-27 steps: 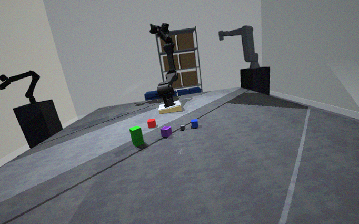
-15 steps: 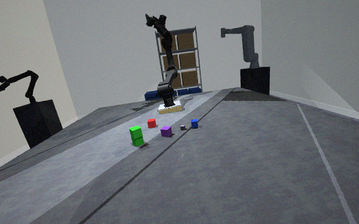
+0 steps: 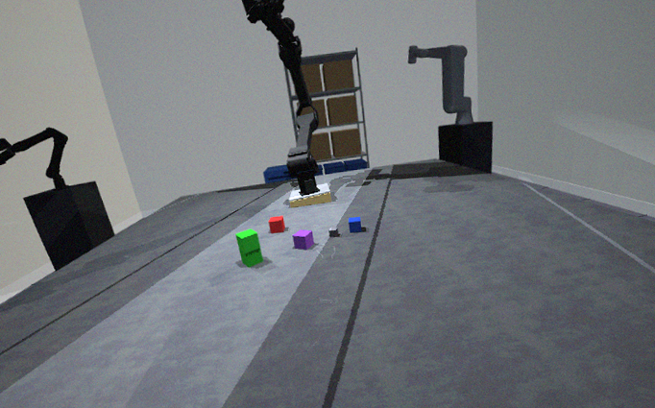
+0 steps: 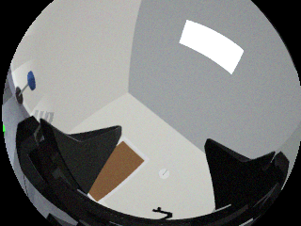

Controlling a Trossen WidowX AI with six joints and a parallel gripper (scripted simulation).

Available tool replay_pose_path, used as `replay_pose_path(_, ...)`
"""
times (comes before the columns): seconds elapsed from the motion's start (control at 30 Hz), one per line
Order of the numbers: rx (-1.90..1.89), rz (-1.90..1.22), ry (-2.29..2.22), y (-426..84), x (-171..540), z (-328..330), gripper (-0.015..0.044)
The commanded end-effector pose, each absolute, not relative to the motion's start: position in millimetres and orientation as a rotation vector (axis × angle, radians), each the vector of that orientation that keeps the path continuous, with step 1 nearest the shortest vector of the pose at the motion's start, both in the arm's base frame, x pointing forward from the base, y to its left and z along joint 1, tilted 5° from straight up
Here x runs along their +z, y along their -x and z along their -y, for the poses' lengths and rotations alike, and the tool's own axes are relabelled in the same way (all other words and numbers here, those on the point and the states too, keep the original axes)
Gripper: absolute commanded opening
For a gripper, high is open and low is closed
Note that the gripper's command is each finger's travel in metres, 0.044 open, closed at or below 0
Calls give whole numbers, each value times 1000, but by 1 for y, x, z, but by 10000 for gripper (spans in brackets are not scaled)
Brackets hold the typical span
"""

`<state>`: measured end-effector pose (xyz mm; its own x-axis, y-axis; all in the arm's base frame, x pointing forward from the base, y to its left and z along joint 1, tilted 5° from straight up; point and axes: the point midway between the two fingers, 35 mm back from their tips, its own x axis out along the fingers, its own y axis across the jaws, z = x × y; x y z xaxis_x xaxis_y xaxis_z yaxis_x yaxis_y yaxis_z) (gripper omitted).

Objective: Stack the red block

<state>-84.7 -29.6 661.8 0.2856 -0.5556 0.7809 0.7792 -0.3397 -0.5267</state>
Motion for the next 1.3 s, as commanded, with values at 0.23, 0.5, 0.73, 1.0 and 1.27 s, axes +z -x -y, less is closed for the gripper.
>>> replay_pose_path(0.23, -953, -43, 1234, -90, 604, 93, 440)
replay_pose_path(0.5, -681, -305, 1054, -193, 516, 133, 440)
replay_pose_path(0.73, -478, -581, 822, -256, 410, 156, 440)
replay_pose_path(1.0, -310, -948, 485, -283, 274, 163, 440)
replay_pose_path(1.27, -234, -1344, 114, -259, 154, 147, 440)
